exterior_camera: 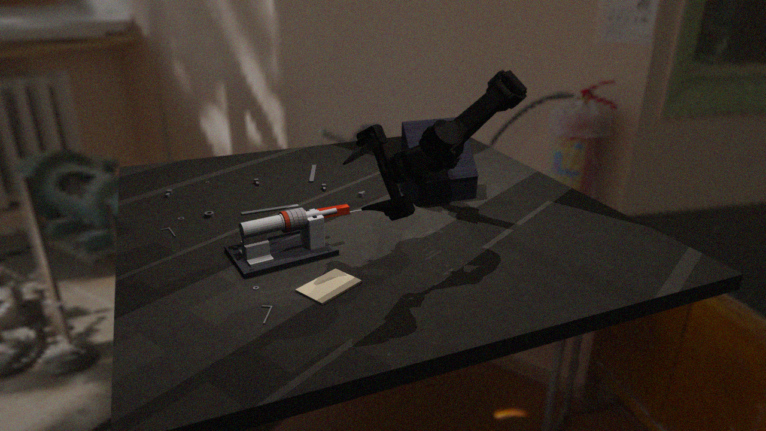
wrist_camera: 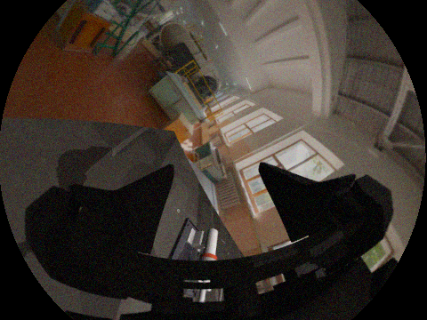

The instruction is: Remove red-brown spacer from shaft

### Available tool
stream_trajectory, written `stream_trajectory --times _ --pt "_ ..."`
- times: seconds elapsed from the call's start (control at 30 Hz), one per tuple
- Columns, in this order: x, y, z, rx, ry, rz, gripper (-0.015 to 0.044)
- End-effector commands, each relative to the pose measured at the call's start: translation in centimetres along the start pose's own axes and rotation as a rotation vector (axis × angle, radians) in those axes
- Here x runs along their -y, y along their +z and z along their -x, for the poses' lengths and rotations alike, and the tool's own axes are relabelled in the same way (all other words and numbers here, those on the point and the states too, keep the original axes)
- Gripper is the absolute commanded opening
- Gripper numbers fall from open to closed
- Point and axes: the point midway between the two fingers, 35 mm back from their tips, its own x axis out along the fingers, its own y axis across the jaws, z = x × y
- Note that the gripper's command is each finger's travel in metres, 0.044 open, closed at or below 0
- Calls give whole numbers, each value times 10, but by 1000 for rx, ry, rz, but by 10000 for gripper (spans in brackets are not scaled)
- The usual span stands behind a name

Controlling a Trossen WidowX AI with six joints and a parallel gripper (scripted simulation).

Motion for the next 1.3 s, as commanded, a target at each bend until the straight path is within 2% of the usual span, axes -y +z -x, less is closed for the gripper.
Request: stream_trajectory --times 0.0,0.4,0.6,0.77,0.87,1.27 --pt "-5 -75 5 -107 163 520 440" --pt "-5 -182 43 -97 514 1287 440" --pt "-4 -231 75 0 700 1586 440" --pt "-4 -267 106 153 826 1822 440" --pt "-6 -273 118 207 853 1885 440" --pt "-6 -273 118 207 853 1885 440"
